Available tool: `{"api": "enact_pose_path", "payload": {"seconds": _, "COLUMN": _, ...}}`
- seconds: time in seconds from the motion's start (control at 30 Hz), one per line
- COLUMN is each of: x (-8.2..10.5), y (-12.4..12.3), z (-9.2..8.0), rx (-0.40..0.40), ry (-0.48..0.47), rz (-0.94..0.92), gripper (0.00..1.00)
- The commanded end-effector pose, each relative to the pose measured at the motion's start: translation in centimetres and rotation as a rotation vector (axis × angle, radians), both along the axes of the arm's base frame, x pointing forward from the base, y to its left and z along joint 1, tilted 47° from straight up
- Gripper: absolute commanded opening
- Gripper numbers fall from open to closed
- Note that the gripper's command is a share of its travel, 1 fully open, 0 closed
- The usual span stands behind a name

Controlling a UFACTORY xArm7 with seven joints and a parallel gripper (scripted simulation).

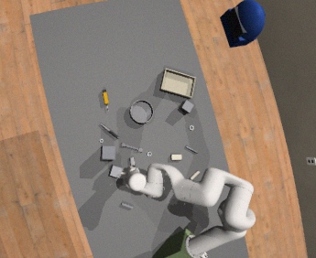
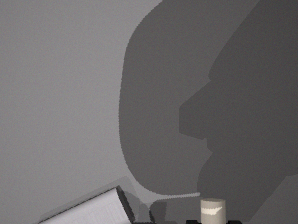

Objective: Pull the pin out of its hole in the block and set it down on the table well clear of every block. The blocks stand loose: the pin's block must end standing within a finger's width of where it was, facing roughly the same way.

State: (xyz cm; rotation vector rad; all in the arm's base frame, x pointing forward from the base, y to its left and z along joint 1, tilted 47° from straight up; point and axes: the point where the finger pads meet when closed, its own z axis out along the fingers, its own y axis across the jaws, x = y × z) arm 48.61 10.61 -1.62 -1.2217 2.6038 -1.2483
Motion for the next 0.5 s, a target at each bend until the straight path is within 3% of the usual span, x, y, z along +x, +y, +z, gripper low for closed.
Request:
{"api": "enact_pose_path", "payload": {"seconds": 0.0, "x": 0.14, "y": 0.25, "z": 0.07, "rx": 0.002, "ry": -0.002, "rz": 0.001, "gripper": 0.00}}
{"api": "enact_pose_path", "payload": {"seconds": 0.47, "x": -0.19, "y": -0.06, "z": 0.11, "rx": 0.002, "ry": -0.002, "rz": 0.001, "gripper": 0.00}}
